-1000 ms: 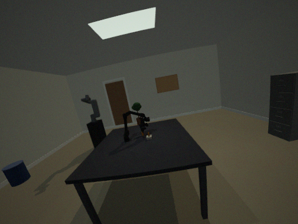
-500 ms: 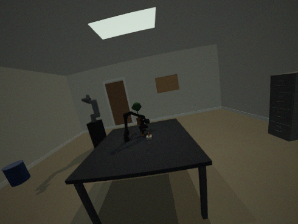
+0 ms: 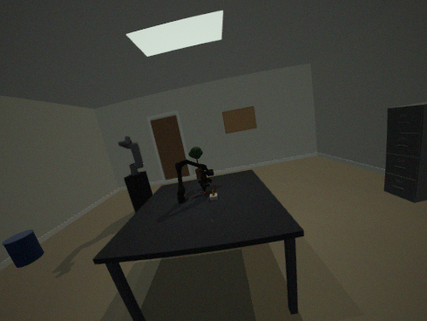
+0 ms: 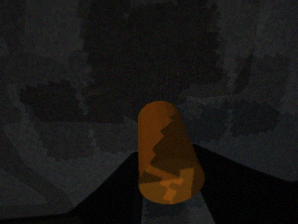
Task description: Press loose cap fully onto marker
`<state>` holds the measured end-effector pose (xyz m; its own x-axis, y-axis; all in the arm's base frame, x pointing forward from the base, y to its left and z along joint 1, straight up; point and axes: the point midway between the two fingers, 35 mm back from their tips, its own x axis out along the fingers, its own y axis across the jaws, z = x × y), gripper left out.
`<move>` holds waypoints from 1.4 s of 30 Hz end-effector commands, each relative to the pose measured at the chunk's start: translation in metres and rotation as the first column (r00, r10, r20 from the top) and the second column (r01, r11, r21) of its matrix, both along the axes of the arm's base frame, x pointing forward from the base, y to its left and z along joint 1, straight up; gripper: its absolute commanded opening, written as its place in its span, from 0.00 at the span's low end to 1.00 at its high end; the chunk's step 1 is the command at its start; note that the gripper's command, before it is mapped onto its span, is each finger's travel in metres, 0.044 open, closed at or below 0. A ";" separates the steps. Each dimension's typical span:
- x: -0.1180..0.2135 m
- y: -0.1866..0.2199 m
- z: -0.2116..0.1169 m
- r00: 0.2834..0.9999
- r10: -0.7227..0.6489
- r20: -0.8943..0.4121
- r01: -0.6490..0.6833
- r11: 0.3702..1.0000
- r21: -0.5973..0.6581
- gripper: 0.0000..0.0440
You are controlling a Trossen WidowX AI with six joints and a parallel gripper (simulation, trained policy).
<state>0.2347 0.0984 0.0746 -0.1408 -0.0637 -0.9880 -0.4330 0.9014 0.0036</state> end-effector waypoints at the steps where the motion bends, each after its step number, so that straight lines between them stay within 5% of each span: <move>1: 0.008 -0.001 0.012 0.999 0.004 0.039 -0.005 1.000 0.005 0.10; 42: 0.083 -0.078 0.095 0.964 -0.212 0.163 0.206 0.977 0.055 0.01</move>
<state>0.3149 0.0295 0.1674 0.0208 -0.0123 -0.9997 -0.2446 0.9695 -0.0170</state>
